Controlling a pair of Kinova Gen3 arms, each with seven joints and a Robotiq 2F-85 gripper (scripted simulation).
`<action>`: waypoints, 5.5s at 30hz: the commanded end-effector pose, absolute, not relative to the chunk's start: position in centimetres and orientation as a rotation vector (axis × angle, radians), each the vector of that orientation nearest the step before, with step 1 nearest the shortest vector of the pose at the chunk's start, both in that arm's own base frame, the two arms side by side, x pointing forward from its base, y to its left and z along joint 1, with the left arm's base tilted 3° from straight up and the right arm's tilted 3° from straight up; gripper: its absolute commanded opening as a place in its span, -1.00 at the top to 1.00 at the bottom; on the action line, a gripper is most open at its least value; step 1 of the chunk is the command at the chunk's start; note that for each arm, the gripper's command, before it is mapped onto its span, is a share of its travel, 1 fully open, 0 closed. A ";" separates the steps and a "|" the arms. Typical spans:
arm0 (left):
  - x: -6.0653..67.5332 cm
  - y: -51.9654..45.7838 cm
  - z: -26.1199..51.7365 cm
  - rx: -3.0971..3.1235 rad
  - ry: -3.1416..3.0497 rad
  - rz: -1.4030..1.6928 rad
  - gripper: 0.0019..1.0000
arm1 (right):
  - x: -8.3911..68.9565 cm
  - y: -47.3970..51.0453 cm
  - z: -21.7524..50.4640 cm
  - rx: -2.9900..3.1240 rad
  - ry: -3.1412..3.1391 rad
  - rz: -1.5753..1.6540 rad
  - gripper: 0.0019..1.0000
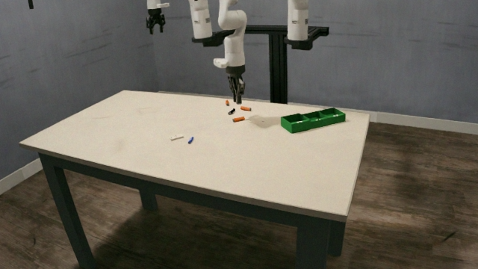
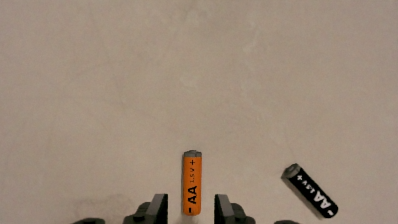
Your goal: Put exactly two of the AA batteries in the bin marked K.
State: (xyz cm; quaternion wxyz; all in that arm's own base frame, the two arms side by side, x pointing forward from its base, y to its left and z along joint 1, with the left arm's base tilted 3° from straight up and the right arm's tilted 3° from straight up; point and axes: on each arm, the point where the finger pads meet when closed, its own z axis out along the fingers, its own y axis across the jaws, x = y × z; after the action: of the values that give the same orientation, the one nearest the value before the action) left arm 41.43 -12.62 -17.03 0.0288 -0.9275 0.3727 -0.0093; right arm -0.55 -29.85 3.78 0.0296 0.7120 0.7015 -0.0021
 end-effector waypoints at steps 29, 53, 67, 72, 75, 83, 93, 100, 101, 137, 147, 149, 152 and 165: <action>41.8 -12.3 -23.7 -2.861 1.150 -0.032 0.29 | -0.5 -29.9 3.8 2.195 2.163 -0.007 -1.00; 41.8 -12.3 -24.4 -2.861 1.150 -0.031 0.64 | -0.5 -29.9 3.8 2.195 2.163 -0.007 -1.00; 41.8 -12.3 -24.4 -2.861 1.150 -0.031 0.64 | -0.5 -29.9 3.8 2.195 2.163 -0.007 -1.00; 41.8 -12.3 -24.4 -2.861 1.150 -0.031 0.64 | -0.5 -29.9 3.8 2.195 2.163 -0.007 -1.00; 41.8 -12.3 -24.4 -2.861 1.150 -0.031 0.64 | -0.5 -29.9 3.8 2.195 2.163 -0.007 -1.00; 41.7 -12.4 -22.7 -2.862 1.150 -0.032 0.64 | -0.5 -29.9 3.8 2.195 2.163 -0.007 -1.00; 41.6 -12.5 -19.4 -2.862 1.150 -0.032 0.64 | -0.5 -29.9 3.8 2.195 2.163 -0.007 -1.00; 41.5 -12.6 -18.4 -2.862 1.150 -0.032 0.64 | -0.5 -29.9 3.8 2.195 2.163 -0.007 -1.00; 41.5 -12.6 -18.4 -2.862 1.150 -0.032 0.64 | -0.5 -29.9 3.8 2.195 2.163 -0.007 -1.00; 36.8 0.4 -18.0 -2.861 1.150 -0.031 0.64 | -0.5 -29.9 3.8 2.195 2.163 -0.007 -1.00; 35.2 4.9 -17.9 -2.861 1.150 -0.031 0.64 | -0.5 -29.9 3.8 2.195 2.163 -0.007 -1.00; 34.8 6.1 -17.8 -2.861 1.150 -0.031 0.64 | -0.5 -29.9 3.8 2.195 2.163 -0.007 -1.00; 34.2 7.8 -17.8 -2.861 1.150 -0.031 0.64 | -0.5 -29.9 3.8 2.195 2.163 -0.007 -1.00; 31.9 14.0 -17.6 -2.861 1.149 -0.031 0.64 | -0.5 -29.9 3.8 2.195 2.163 -0.007 -1.00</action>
State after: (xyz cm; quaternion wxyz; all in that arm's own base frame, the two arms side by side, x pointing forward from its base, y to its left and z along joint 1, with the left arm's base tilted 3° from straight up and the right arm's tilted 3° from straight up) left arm 32.34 13.06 -17.55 0.0245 -0.9282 0.3713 0.0032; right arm -0.55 -29.85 3.78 0.0296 0.7120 0.7015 -0.0021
